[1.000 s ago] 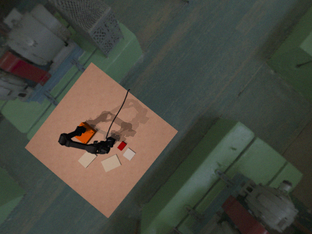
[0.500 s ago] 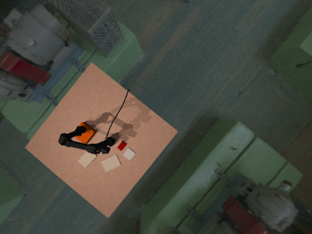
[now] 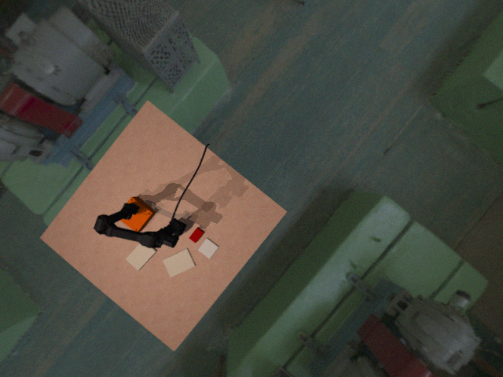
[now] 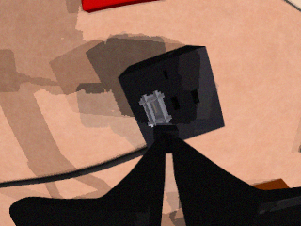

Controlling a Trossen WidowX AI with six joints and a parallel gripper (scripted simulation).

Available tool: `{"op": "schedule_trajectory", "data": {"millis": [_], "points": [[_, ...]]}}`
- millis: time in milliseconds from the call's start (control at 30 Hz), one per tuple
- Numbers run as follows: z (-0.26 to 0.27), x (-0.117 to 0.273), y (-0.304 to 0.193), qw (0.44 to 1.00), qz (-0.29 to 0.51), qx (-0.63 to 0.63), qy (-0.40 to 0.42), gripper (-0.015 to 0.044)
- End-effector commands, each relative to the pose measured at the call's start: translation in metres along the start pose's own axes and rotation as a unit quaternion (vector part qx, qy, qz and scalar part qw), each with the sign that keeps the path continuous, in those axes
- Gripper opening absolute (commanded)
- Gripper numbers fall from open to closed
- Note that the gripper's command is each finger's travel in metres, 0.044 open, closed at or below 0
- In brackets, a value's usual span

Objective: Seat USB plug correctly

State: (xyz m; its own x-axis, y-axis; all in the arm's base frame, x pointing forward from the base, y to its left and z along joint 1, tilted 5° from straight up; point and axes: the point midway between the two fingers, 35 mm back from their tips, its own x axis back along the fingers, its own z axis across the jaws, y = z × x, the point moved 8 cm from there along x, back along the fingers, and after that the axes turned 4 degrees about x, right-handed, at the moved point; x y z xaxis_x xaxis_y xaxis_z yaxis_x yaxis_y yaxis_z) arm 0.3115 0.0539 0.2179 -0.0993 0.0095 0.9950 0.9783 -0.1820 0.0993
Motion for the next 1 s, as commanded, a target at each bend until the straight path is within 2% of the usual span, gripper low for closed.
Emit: {"op": "schedule_trajectory", "data": {"millis": [0,467,967], "points": [[0.0000,-0.0001,0.0000,0.998,0.000,0.055,0.000,0.0000],[0.0000,-0.0001,0.0000,0.972,0.000,0.236,0.000,0.0000],[0.0000,-0.0001,0.0000,0.907,0.000,0.421,0.000,0.0000]]}}
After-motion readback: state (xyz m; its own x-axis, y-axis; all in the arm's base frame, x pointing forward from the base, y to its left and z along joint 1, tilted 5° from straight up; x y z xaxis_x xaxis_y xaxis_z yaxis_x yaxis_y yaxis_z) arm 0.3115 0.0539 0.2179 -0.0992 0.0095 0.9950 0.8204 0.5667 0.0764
